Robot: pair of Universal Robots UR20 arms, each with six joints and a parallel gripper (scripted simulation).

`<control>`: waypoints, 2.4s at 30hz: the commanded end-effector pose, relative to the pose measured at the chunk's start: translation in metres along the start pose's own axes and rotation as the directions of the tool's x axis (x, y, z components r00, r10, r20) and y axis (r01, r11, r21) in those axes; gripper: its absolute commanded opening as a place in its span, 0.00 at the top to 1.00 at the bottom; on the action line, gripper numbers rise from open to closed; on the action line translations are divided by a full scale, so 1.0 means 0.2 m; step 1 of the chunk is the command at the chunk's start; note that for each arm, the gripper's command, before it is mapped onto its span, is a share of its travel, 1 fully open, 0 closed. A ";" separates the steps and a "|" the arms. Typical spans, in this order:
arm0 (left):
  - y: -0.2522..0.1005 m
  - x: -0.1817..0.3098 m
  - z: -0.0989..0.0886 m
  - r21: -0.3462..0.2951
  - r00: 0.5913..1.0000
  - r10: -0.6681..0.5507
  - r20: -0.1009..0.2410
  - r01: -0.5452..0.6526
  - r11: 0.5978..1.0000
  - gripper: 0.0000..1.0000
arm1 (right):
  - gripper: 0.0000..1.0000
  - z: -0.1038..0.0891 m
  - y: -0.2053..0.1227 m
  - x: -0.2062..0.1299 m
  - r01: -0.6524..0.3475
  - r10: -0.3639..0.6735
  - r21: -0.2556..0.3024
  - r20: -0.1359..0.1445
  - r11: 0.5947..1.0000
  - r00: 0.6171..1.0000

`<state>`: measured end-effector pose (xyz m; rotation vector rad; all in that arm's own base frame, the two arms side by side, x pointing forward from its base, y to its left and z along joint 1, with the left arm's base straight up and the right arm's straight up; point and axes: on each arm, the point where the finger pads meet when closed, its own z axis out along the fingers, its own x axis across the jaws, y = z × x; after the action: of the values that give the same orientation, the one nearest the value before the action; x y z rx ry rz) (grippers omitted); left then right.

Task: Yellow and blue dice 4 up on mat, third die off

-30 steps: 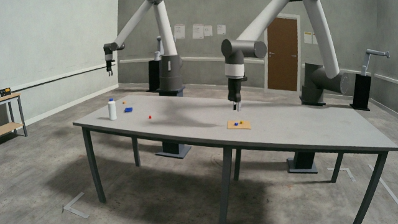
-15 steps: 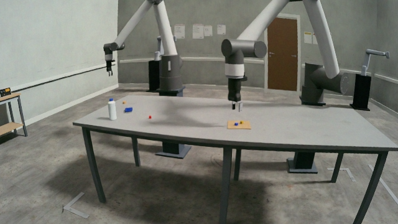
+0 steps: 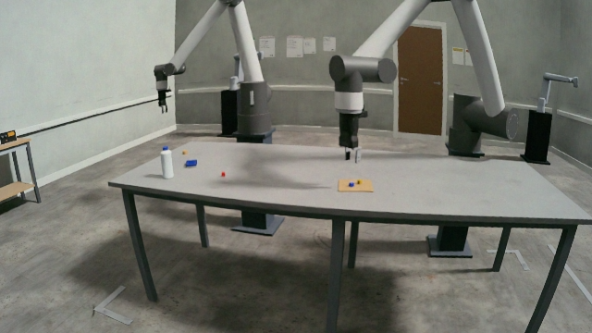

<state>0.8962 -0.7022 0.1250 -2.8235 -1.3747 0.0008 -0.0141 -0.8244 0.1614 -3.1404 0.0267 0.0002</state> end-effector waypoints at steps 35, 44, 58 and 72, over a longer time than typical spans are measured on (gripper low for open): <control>0.00 0.00 -0.38 -0.001 1.000 0.000 0.000 0.000 1.000 0.00 | 0.00 0.00 0.00 0.00 0.000 0.000 -0.001 0.000 1.000 1.000; 0.00 0.00 -0.38 -0.001 1.000 0.000 0.000 0.000 1.000 0.00 | 0.00 0.00 0.00 0.00 0.000 0.000 -0.001 0.000 1.000 1.000; 0.00 0.00 -0.38 -0.001 1.000 0.000 0.000 0.000 1.000 0.00 | 0.00 0.00 0.00 0.00 0.000 0.000 -0.001 0.000 1.000 1.000; 0.00 0.00 -0.38 -0.001 1.000 0.000 0.000 0.000 1.000 0.00 | 0.00 0.00 0.00 0.00 0.000 0.000 -0.001 0.000 1.000 1.000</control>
<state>0.8963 -0.7023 0.1990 -2.8235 -1.3747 0.0007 -0.0141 -0.8244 0.1614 -3.1404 0.0267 0.0002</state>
